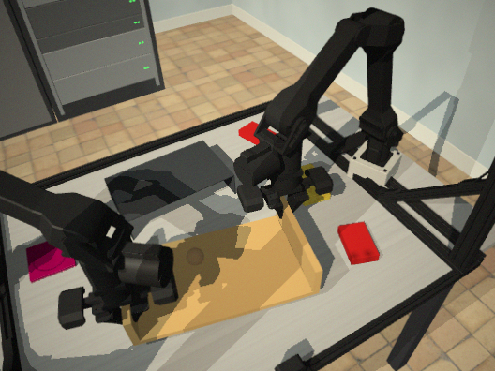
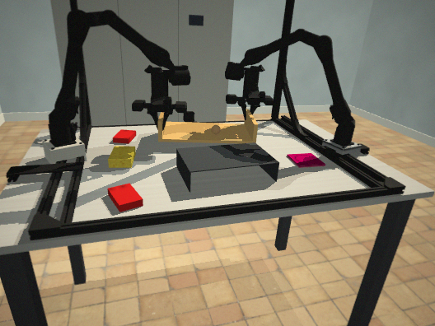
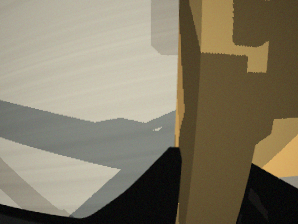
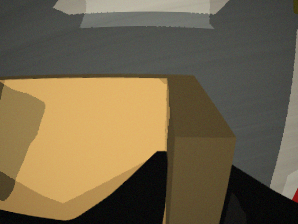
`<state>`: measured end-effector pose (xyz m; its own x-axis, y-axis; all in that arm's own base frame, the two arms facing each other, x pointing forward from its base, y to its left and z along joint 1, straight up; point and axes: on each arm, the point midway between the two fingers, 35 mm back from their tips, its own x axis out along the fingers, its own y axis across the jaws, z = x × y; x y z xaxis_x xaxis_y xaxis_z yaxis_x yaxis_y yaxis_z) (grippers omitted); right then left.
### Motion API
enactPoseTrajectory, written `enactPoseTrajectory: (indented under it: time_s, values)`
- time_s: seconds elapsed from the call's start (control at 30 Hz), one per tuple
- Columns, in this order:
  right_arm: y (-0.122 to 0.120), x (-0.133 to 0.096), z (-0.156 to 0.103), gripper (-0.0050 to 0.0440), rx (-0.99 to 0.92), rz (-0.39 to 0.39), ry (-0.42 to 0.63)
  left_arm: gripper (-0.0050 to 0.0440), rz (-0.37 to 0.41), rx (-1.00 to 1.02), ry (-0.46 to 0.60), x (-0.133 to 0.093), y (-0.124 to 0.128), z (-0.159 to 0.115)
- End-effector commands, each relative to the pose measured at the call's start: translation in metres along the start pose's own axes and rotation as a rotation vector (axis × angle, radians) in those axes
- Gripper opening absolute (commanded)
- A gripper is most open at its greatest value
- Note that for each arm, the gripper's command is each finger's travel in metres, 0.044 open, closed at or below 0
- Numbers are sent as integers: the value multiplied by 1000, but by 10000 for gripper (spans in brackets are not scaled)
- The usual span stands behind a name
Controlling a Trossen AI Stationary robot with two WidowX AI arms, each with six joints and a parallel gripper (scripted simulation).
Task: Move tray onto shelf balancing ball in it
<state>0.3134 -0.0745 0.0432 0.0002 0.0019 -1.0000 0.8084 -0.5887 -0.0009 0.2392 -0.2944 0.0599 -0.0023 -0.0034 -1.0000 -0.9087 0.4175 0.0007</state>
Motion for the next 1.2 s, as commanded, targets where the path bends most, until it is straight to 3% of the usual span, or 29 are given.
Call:
enactPoseTrajectory:
  time_s: [0.0, 1.17]
  values:
    - [0, -5, -1, 20, -1, -1, 5, 20, -2, 0, 3, -6, 0, 0]
    - [0, -18, -1, 20, -1, 0, 4, 20, -1, 0, 1, -18, 0, -1]
